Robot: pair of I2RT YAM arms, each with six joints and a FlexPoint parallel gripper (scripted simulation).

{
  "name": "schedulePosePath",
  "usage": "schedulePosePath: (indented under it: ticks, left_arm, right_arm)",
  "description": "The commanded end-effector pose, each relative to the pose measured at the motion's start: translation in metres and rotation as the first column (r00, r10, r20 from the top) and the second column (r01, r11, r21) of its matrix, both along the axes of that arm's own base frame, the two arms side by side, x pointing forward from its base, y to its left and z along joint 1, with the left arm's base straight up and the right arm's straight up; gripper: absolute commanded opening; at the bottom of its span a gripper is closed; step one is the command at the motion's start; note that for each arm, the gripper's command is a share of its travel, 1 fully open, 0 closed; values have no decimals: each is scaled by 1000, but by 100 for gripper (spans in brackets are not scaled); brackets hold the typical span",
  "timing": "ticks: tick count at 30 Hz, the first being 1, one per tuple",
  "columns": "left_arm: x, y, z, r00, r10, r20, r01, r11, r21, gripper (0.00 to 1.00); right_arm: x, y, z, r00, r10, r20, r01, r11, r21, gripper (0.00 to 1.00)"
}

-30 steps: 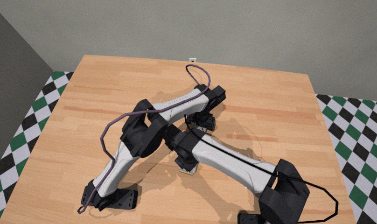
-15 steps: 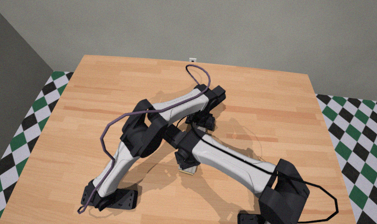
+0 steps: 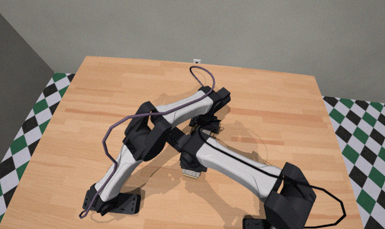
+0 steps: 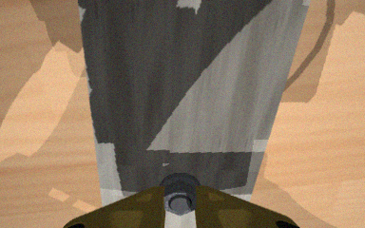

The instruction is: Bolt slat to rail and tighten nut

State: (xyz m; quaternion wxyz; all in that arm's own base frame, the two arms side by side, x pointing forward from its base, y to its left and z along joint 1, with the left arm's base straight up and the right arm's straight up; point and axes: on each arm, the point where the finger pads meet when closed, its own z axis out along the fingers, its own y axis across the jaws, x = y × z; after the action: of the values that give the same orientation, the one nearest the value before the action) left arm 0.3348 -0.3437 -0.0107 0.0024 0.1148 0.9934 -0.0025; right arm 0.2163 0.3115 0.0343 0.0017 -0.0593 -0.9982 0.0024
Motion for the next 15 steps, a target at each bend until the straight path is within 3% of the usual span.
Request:
schedulePosePath:
  ticks: [1,5,7,15]
  left_arm:
    - [3,-2,7,1000,-4,15,4,1000,-13,67]
    - [3,-2,7,1000,-4,15,4,1000,-13,67]
    - [3,-2,7,1000,-4,15,4,1000,-13,67]
    - [3,-2,7,1000,-4,15,4,1000,-13,67]
  right_arm:
    - [2,1,7,973,-232,12,231,972,31,14]
    - [3,1,8,924,-383,8,383,923,34,14]
    - [3,1,8,924,-383,8,383,923,34,14]
    - [2,1,8,757,-653,-2,653,757,34,14]
